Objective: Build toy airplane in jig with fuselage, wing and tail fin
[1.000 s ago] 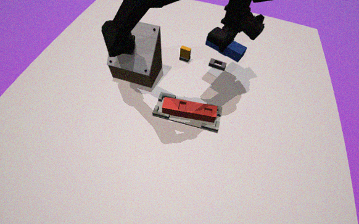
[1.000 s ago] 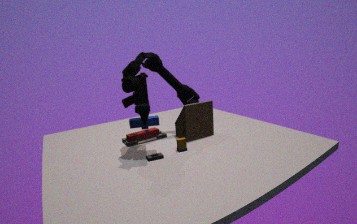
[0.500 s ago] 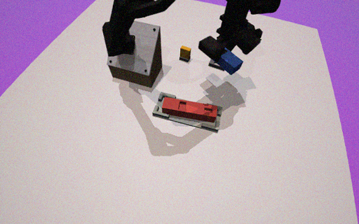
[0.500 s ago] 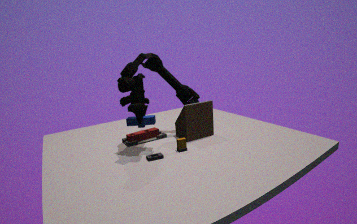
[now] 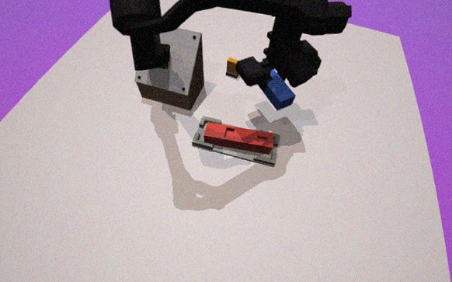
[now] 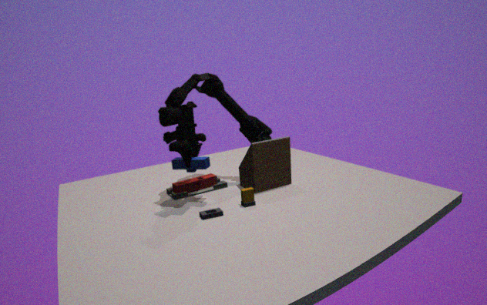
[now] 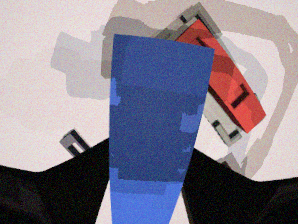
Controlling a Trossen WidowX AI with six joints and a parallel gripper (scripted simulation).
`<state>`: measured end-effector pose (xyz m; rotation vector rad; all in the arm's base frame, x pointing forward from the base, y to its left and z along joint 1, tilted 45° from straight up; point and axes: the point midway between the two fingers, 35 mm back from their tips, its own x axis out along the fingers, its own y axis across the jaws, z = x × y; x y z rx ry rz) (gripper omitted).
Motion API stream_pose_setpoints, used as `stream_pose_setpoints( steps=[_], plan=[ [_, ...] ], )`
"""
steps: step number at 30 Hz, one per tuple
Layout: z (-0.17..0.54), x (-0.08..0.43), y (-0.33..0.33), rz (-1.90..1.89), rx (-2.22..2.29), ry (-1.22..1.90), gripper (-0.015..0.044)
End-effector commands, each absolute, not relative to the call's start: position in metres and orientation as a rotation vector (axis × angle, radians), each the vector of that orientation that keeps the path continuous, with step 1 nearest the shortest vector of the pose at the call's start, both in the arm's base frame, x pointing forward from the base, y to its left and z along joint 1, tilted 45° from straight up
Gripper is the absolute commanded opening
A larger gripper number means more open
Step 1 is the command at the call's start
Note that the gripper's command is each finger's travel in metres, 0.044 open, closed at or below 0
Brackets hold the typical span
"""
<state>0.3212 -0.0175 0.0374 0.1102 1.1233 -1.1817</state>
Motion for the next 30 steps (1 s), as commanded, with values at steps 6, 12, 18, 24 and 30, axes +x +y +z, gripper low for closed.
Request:
stream_pose_setpoints(
  steps=[6, 12, 18, 24, 30],
  plan=[
    [0.053, 0.309, -0.039, -1.258, 0.215, 1.033, 0.0000],
    [0.062, 0.299, -0.053, -1.308, 0.281, 0.974, 0.0000],
    [0.070, 0.288, -0.067, -1.357, 0.346, 0.913, 0.0000],
    [0.077, 0.276, -0.080, -1.406, 0.410, 0.850, 0.0000],
    [0.083, 0.263, -0.092, -1.453, 0.472, 0.783, 0.0000]
  ],
)
